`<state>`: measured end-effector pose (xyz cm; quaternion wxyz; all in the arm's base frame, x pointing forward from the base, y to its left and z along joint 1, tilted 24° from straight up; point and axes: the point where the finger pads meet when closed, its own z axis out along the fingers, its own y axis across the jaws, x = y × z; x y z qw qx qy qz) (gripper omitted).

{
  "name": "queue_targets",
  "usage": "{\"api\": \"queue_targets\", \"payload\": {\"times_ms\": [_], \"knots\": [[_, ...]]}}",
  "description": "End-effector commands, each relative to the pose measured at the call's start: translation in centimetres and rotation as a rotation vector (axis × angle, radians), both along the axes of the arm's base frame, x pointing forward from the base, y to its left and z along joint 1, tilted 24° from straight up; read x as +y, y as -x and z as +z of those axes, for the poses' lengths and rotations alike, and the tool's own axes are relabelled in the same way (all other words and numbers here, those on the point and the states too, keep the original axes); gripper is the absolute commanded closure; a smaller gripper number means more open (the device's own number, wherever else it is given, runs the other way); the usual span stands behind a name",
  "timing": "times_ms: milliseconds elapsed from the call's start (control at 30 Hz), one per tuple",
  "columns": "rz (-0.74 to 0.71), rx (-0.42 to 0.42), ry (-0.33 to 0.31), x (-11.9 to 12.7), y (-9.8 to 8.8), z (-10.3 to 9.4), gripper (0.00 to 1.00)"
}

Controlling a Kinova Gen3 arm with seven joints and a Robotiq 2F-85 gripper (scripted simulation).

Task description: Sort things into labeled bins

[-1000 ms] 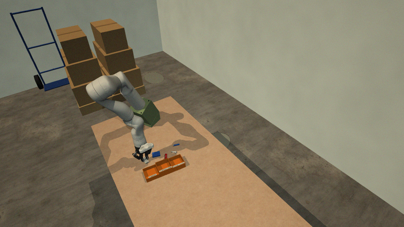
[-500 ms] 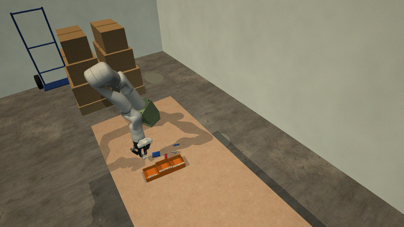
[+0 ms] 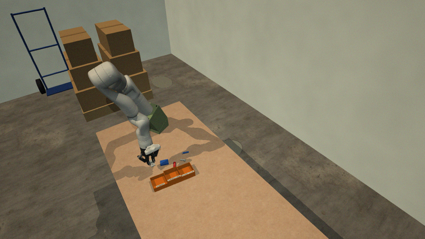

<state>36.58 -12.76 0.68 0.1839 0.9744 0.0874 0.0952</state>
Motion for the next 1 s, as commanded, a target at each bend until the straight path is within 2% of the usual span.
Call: {"api": "queue_targets", "payload": {"times_ms": [0,500,667,733,967], "knots": [[0.001,-0.001,0.0,0.0,0.0,0.1,0.79],[0.001,-0.001,0.0,0.3,0.1,0.7,0.79],[0.001,-0.002,0.0,0.3,-2.8,1.3,0.79],[0.001,-0.002,0.0,0.3,-2.9,1.4,0.79],[0.321,0.118,0.076,0.4,-7.0,2.3,0.79]]}}
